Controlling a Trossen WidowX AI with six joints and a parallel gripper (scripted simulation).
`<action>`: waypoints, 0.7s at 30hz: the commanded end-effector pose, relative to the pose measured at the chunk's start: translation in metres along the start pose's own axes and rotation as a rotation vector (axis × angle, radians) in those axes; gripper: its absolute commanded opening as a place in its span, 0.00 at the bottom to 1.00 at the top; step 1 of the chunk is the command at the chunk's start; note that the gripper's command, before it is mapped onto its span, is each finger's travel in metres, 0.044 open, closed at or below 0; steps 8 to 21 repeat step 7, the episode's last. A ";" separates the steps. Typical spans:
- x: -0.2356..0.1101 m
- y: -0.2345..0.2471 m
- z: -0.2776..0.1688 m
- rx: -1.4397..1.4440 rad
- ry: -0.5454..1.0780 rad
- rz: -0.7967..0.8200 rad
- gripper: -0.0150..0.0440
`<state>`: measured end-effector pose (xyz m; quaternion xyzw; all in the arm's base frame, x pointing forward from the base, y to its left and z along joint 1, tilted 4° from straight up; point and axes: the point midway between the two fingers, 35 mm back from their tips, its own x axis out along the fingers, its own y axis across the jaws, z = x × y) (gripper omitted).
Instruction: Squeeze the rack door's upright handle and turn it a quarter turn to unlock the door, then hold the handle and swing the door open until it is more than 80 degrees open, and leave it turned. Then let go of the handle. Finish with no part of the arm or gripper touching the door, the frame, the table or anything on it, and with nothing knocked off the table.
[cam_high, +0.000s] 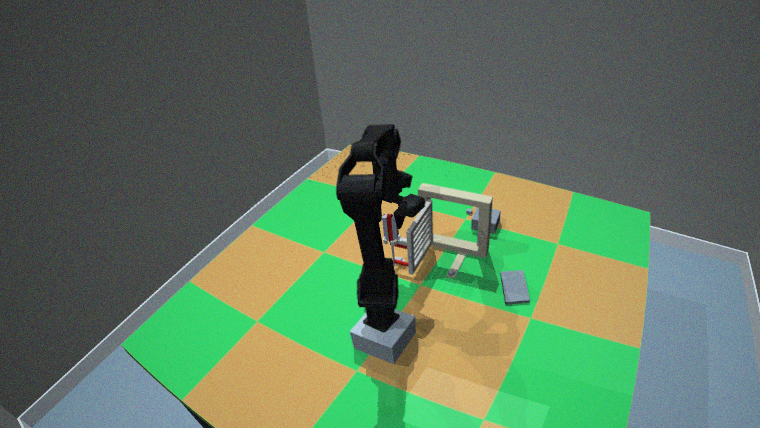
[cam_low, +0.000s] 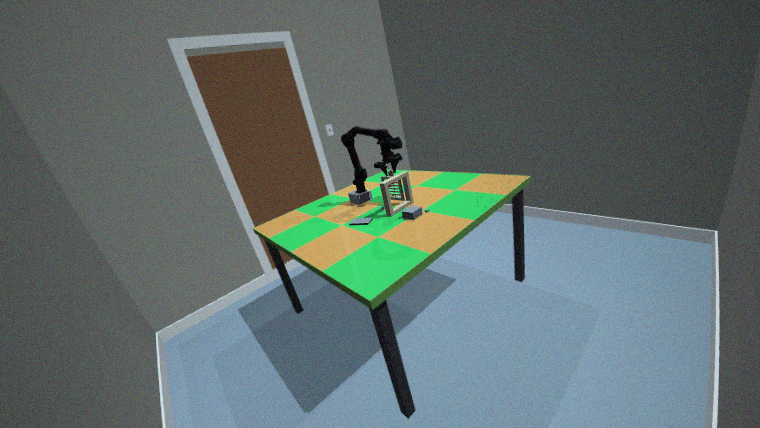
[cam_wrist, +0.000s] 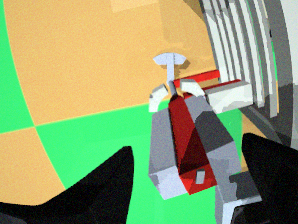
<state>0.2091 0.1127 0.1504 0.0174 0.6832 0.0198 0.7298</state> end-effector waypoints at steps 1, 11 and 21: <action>-0.006 0.000 0.001 0.004 -0.006 0.000 0.75; -0.014 0.000 0.001 0.004 -0.007 0.000 0.75; -0.014 0.000 0.001 0.004 -0.007 0.000 0.75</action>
